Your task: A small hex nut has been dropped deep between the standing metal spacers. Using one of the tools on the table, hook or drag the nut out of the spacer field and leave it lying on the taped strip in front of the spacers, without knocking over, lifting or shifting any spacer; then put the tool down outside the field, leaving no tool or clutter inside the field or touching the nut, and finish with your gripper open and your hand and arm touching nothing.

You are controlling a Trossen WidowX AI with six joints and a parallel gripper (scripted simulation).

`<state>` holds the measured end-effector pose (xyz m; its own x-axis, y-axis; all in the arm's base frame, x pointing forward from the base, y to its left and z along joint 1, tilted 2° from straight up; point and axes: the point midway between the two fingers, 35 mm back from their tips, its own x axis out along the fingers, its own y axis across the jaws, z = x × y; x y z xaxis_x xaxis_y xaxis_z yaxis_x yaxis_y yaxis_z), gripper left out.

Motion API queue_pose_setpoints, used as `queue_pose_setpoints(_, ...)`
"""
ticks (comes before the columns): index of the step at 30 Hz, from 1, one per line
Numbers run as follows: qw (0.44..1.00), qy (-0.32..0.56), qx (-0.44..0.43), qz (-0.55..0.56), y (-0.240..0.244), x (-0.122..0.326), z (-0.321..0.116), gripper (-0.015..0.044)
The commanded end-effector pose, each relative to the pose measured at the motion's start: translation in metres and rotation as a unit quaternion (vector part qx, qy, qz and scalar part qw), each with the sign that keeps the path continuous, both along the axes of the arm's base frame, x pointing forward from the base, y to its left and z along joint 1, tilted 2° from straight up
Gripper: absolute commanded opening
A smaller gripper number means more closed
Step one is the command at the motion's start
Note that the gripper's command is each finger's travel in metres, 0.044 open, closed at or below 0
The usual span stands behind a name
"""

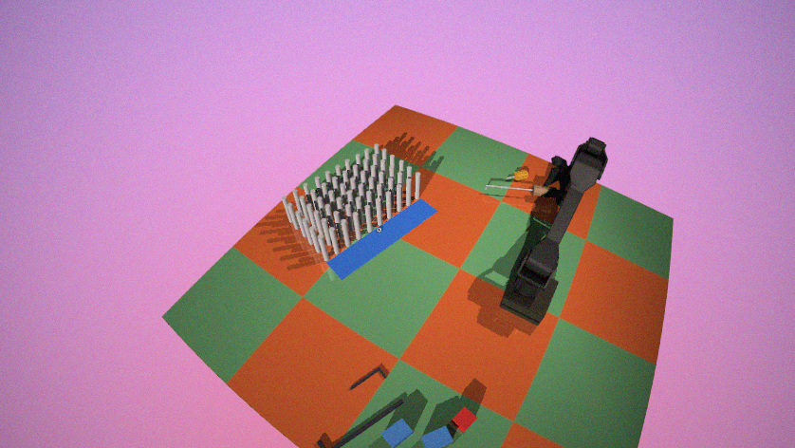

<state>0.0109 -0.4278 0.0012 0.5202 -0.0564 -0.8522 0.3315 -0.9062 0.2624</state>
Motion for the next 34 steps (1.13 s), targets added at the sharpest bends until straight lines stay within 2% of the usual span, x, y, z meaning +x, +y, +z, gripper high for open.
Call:
queue_pose_setpoints(1, 1.0, -0.003, 0.001, 0.0, 0.002, 0.001, -0.004, 0.0)
queue_pose_setpoints(18, 1.0, -0.003, 0.001, 0.0, 0.005, 0.001, -0.019, 0.0)
queue_pose_setpoints(34, 1.0, 0.0, 0.0, 0.0, 0.004, 0.0, -0.016, 0.042)
